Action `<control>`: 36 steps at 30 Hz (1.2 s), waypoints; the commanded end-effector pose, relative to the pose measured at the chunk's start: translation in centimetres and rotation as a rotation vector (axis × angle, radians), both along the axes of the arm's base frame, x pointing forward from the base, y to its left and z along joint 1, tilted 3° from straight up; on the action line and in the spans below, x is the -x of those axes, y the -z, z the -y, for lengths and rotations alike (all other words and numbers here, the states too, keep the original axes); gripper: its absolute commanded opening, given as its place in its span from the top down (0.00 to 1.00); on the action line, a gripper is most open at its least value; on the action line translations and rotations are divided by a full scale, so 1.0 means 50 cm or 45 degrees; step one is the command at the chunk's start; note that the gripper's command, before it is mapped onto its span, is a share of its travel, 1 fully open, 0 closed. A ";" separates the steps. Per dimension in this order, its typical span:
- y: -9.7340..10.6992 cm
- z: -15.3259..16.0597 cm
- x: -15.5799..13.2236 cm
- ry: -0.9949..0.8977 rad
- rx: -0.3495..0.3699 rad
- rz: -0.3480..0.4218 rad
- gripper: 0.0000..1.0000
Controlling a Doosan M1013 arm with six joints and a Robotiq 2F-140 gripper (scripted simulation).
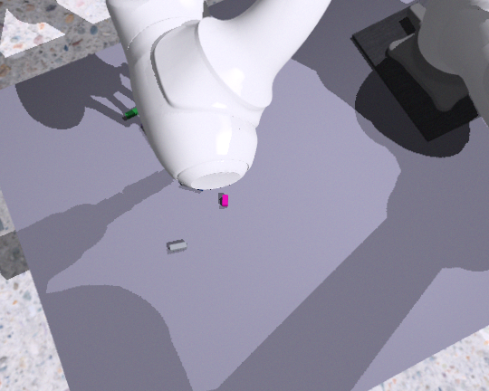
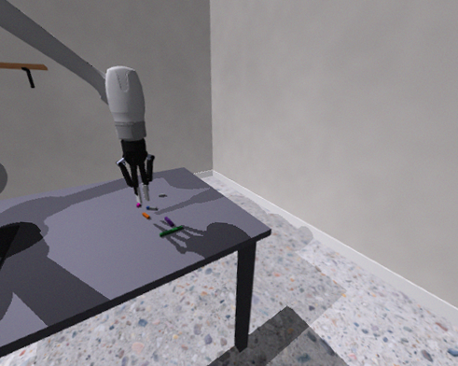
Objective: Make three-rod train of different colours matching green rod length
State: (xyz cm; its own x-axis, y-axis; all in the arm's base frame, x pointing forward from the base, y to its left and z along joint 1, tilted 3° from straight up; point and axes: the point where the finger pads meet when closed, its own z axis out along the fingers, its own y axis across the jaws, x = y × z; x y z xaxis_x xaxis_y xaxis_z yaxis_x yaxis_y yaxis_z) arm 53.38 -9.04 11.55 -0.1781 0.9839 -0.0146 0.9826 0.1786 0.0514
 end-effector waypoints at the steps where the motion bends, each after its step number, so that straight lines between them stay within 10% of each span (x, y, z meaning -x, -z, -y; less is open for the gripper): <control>1: 0.000 0.000 0.000 0.000 0.000 0.000 0.85; 36: 0.029 0.000 -0.002 0.000 0.000 0.000 0.85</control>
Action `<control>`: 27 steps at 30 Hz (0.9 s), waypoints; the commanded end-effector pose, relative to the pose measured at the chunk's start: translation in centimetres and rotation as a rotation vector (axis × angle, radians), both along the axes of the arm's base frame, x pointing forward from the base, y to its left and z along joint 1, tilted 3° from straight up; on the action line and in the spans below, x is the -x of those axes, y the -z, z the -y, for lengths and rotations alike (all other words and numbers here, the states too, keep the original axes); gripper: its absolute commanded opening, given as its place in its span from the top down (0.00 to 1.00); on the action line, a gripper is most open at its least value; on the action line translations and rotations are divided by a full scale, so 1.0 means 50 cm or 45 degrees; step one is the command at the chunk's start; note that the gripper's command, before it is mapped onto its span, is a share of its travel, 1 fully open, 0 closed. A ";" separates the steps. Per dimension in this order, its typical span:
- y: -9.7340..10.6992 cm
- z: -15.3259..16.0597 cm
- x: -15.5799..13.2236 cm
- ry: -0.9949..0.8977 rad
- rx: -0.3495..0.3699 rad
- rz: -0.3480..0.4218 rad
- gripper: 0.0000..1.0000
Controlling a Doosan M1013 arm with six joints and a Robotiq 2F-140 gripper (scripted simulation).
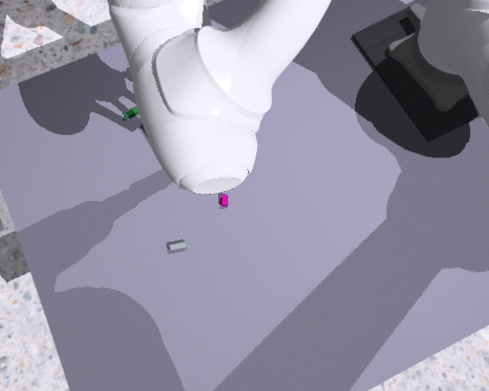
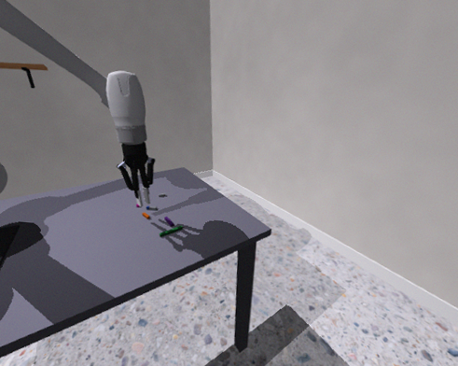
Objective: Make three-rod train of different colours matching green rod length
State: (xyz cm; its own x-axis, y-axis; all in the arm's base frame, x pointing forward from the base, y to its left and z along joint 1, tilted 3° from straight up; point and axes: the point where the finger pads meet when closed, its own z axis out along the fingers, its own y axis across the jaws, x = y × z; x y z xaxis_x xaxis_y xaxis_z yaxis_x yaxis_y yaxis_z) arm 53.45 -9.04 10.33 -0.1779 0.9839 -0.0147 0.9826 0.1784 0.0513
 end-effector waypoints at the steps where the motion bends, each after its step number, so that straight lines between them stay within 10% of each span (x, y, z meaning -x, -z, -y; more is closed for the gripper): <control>1: 0.007 0.000 0.000 0.000 0.000 0.000 0.85; 27: 0.072 0.000 -0.004 0.000 0.000 0.000 0.85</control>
State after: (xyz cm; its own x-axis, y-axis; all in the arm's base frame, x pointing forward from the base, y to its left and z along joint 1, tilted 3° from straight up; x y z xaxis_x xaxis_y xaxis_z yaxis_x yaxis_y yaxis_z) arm 53.63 -9.05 6.86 -0.1779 0.9839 -0.0148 0.9826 0.1784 0.0513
